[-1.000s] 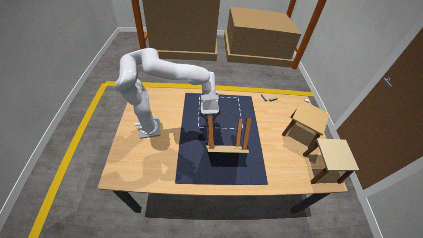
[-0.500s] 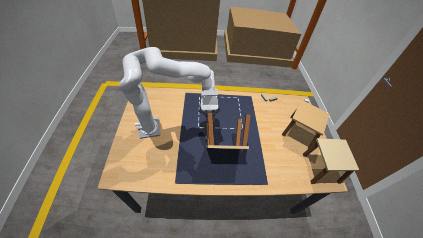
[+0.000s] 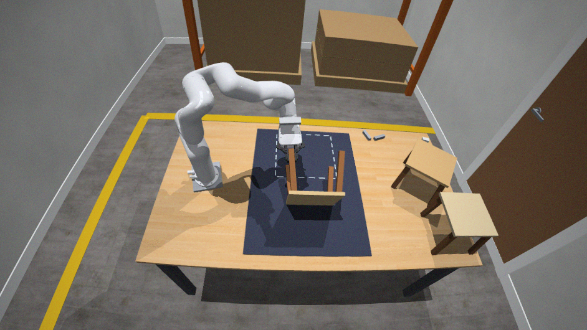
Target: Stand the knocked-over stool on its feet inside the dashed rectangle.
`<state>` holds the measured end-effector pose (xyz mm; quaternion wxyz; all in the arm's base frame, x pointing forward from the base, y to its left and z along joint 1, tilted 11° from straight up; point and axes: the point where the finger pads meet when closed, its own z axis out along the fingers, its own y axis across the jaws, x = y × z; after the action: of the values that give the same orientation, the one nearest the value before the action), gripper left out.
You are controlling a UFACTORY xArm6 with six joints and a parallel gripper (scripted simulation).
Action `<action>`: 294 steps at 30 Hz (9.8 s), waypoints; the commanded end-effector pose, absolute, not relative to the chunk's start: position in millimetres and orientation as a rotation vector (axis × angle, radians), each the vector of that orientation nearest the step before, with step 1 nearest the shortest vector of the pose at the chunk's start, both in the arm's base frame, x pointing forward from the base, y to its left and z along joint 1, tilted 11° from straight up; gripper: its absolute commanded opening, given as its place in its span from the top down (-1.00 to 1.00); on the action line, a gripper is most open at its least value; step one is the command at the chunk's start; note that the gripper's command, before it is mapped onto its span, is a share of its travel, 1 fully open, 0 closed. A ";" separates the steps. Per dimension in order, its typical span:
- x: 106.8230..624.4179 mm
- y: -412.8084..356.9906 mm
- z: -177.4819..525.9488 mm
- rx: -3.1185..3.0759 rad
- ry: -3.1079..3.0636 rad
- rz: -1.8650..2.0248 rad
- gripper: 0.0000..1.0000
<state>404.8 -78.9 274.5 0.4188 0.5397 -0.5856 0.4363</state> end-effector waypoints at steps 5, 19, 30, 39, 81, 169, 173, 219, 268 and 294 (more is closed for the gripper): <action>410.1 -52.4 261.7 1.270 -1.388 1.138 0.45; 412.9 -36.1 251.0 1.222 -1.332 1.166 0.45; 412.9 -36.1 251.0 1.222 -1.332 1.166 0.45; 413.0 -35.8 250.8 1.221 -1.331 1.167 0.45; 416.6 -15.4 234.6 1.157 -1.256 1.202 0.45; 419.1 7.2 223.9 1.120 -1.212 1.221 -0.11; 420.0 25.0 223.0 1.120 -1.212 1.221 -0.11; 421.4 90.9 279.5 1.120 -1.212 1.221 -0.11; 448.2 -58.8 308.6 1.998 -0.813 1.109 0.10; 463.3 -146.1 316.7 2.563 -0.376 0.940 0.10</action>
<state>459.9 -136.5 322.0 0.2631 0.8679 -0.1852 0.3786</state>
